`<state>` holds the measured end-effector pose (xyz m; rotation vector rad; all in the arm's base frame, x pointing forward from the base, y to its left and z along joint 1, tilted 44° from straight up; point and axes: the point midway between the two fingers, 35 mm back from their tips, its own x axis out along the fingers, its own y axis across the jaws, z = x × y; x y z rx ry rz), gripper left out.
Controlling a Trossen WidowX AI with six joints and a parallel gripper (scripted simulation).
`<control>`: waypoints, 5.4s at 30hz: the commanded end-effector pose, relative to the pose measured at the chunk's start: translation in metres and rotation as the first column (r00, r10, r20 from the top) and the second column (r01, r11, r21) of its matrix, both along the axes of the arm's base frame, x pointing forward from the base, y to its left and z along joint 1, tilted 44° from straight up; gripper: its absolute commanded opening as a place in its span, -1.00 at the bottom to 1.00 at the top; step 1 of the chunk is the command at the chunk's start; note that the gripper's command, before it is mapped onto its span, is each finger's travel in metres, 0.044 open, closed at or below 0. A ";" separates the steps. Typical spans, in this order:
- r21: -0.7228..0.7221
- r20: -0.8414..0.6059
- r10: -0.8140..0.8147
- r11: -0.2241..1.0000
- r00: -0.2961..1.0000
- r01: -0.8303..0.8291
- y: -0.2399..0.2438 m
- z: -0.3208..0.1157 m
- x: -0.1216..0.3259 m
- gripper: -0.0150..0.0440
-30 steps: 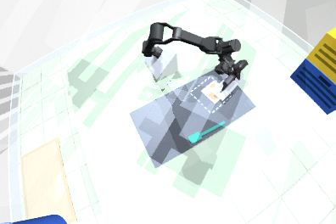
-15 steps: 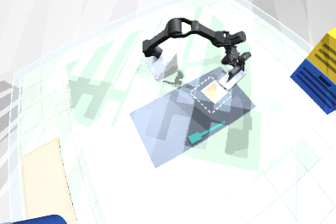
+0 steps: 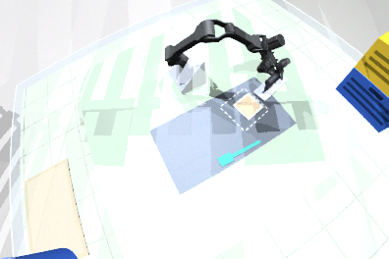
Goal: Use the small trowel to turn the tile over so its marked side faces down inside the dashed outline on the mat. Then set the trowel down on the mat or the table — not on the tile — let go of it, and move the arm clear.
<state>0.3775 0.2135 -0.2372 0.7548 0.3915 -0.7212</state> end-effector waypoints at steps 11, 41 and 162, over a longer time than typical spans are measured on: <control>0.013 0.020 0.003 1.000 1.000 -0.003 0.007 0.005 0.004 -0.49; 0.012 0.020 0.003 1.000 1.000 -0.003 -0.011 -0.015 0.003 -0.49; 0.049 0.326 -0.339 0.938 0.882 0.343 -0.369 0.368 -0.069 -0.49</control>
